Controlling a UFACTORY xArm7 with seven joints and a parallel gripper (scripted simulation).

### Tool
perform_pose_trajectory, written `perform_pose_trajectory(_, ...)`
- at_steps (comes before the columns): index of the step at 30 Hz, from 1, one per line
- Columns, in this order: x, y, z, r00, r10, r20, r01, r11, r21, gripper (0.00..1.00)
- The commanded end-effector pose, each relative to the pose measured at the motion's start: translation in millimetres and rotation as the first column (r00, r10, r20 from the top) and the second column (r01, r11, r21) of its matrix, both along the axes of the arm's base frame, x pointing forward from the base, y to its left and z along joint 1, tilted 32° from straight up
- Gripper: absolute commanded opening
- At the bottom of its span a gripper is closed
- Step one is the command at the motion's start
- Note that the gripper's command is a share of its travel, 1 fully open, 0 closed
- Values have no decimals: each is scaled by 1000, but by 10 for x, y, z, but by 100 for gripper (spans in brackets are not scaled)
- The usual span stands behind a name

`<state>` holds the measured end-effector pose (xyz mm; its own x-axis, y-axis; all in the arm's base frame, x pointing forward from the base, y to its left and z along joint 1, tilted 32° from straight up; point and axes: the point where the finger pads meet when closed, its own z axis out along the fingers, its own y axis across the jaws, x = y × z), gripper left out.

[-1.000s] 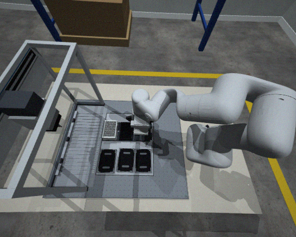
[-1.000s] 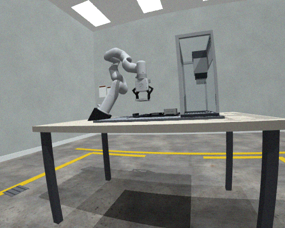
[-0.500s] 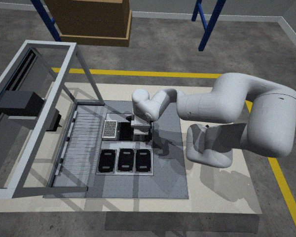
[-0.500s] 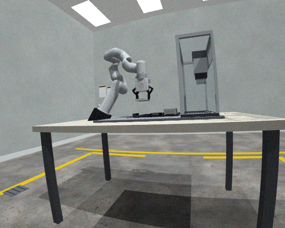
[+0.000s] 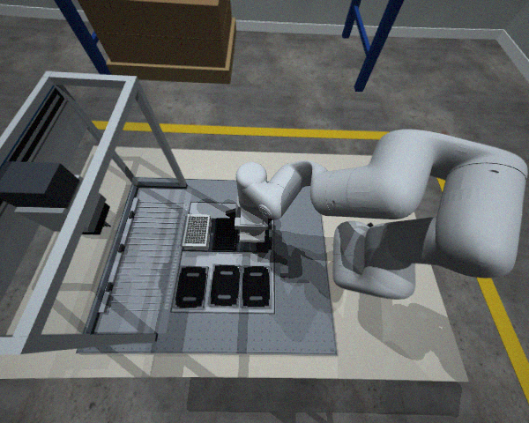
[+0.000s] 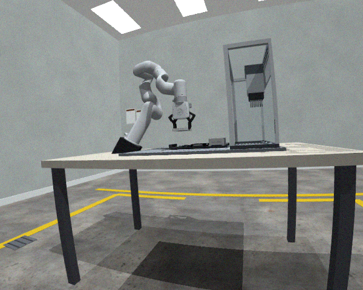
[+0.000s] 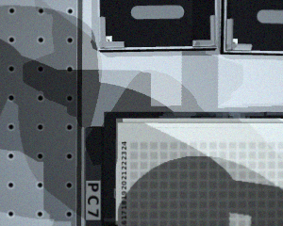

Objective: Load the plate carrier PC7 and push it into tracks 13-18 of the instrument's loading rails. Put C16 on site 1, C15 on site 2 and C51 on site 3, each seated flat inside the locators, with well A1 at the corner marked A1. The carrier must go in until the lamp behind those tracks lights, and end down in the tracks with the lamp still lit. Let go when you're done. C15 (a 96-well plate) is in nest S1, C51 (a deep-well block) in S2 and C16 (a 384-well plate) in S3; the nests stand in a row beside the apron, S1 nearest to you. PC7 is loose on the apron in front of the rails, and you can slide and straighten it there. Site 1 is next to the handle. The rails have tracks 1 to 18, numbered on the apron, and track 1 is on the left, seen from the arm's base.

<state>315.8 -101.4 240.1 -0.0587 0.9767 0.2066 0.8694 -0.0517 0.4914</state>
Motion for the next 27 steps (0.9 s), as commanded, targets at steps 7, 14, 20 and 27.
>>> perform_pose_trajectory(7,107,33,-154,1000,-1,3,1,1000,-1,0)
perform_pose_trajectory(14,148,50,-225,1000,-1,3,1,1000,-1,0)
perform_pose_trajectory(20,197,71,-309,1000,-1,3,1,1000,-1,0)
perform_pose_trajectory(27,246,92,-394,1000,-1,3,1,1000,-1,0)
